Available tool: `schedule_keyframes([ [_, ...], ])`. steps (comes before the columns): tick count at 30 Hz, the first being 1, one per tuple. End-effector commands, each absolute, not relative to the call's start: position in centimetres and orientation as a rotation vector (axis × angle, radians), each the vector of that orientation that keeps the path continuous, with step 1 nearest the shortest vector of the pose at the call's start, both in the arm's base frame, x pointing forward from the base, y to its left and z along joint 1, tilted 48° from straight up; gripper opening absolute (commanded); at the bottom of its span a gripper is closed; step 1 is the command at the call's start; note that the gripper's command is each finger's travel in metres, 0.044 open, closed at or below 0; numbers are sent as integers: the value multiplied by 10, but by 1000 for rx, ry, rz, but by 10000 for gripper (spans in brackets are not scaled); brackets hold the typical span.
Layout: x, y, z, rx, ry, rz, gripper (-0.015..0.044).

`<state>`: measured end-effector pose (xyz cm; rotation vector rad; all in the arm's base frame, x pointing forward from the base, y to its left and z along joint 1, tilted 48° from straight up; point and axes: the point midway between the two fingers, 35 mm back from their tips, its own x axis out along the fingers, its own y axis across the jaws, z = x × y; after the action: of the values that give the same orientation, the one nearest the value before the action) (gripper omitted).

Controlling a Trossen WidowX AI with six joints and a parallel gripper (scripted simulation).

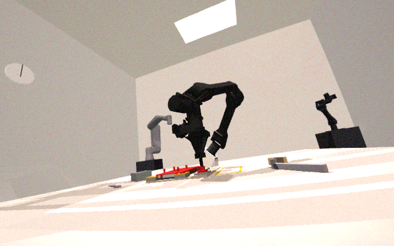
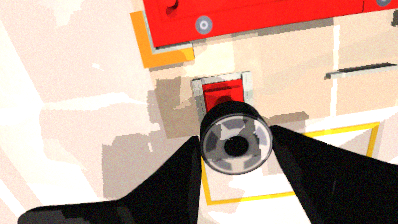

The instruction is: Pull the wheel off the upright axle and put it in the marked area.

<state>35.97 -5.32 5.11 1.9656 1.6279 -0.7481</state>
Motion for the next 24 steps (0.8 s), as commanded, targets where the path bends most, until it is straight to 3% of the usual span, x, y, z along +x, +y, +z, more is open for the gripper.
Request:
schedule_keyframes([
  [1,359,-55,52,1960,1626,-749,0],
  [24,353,-81,80,1960,1626,-750,0],
])
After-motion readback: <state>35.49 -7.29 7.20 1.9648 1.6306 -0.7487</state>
